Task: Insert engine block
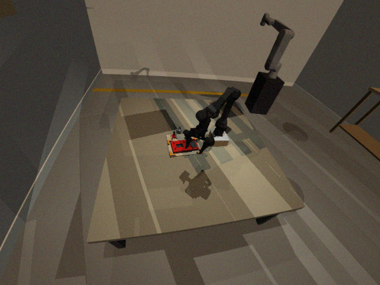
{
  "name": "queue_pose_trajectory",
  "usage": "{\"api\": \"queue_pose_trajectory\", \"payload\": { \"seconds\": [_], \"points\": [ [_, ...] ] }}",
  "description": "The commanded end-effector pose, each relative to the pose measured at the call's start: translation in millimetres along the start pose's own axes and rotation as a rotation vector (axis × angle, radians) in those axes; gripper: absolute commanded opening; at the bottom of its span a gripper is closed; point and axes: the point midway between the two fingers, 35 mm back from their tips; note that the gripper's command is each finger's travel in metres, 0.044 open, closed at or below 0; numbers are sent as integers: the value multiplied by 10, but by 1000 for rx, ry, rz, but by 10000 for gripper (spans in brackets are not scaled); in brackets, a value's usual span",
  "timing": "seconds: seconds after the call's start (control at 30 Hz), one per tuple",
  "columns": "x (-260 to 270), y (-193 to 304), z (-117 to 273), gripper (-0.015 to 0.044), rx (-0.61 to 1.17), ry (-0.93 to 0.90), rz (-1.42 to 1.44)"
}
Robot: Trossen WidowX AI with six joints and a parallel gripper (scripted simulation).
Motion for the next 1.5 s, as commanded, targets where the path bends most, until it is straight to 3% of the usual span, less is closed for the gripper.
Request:
{"api": "queue_pose_trajectory", "payload": {
  "seconds": [0.0, 1.47],
  "points": [
    [-212, 40, 4, 440, 25, 50, -106],
    [-2149, 1013, 584, 440, 114, 619, -1415]
  ]
}}
Point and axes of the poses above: the point midway between the two fingers, 35 mm back from their tips, its own z axis back along the fingers, its own x axis across the jaws, y = z × x, and after that the axes turned 5 degrees about z, right-handed
